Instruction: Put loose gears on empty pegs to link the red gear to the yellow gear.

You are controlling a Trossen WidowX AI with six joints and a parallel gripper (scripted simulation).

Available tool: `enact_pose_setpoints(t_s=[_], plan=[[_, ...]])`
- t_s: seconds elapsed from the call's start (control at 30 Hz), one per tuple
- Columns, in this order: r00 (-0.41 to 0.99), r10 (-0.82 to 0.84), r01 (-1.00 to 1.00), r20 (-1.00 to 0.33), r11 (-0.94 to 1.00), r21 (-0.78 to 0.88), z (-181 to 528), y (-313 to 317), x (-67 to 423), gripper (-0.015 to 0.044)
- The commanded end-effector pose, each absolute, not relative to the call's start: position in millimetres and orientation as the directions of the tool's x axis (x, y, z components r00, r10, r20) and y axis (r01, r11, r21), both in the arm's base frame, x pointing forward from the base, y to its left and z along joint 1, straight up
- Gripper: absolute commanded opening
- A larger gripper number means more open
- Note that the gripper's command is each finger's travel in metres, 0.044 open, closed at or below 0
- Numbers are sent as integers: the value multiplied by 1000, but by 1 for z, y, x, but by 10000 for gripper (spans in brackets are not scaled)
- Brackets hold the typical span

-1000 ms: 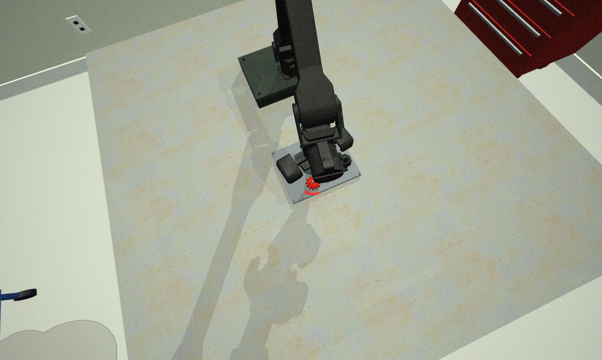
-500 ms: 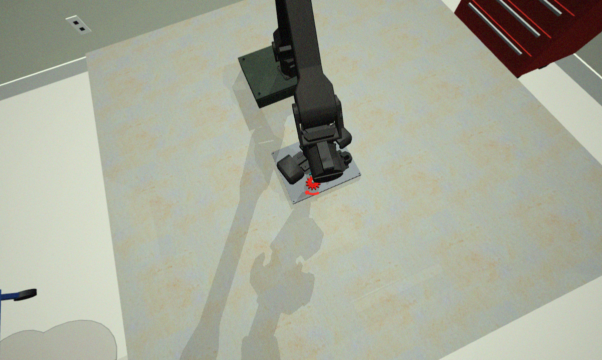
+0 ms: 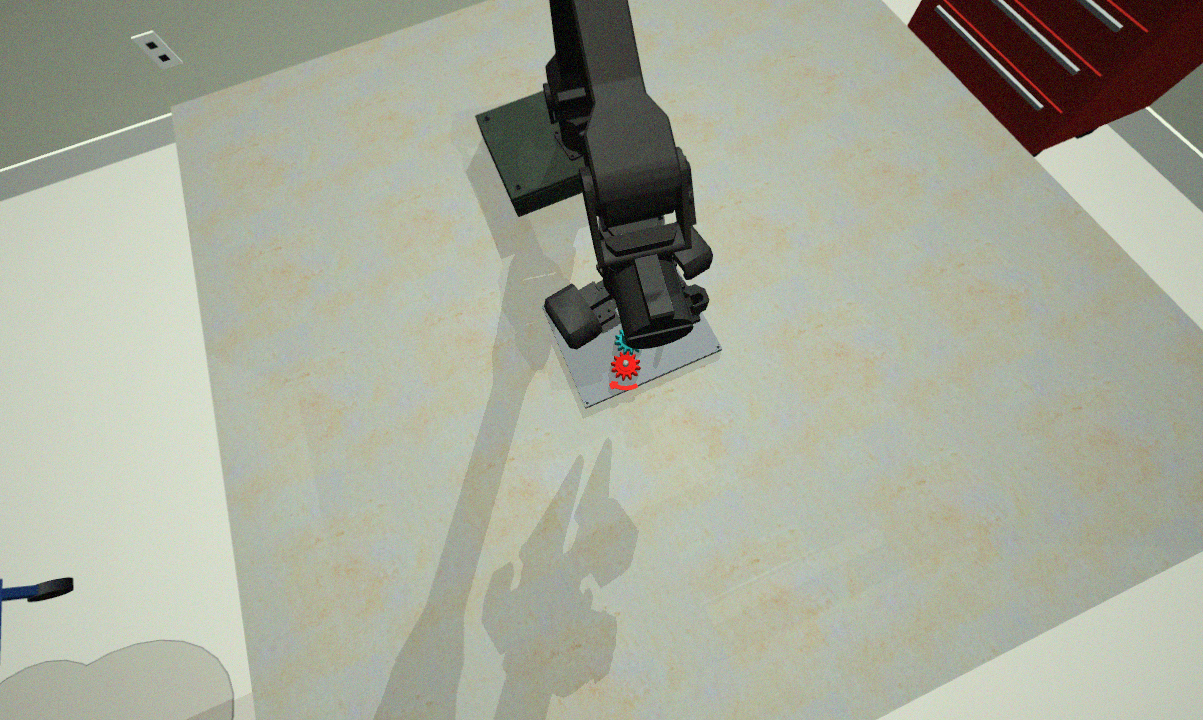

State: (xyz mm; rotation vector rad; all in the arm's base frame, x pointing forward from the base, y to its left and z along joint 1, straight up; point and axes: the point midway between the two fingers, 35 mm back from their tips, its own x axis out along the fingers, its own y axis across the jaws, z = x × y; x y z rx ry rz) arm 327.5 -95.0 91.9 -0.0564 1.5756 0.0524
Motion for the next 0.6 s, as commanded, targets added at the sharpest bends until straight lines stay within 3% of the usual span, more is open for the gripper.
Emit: enact_pose_setpoints(t_s=[0.0,0.2,0.57], plan=[[27,-13,-71,-1000,997,-15,129,-95,328,298],[27,-13,-71,-1000,997,-15,129,-95,328,440],[27,-13,-71,-1000,997,-15,129,-95,328,440]])
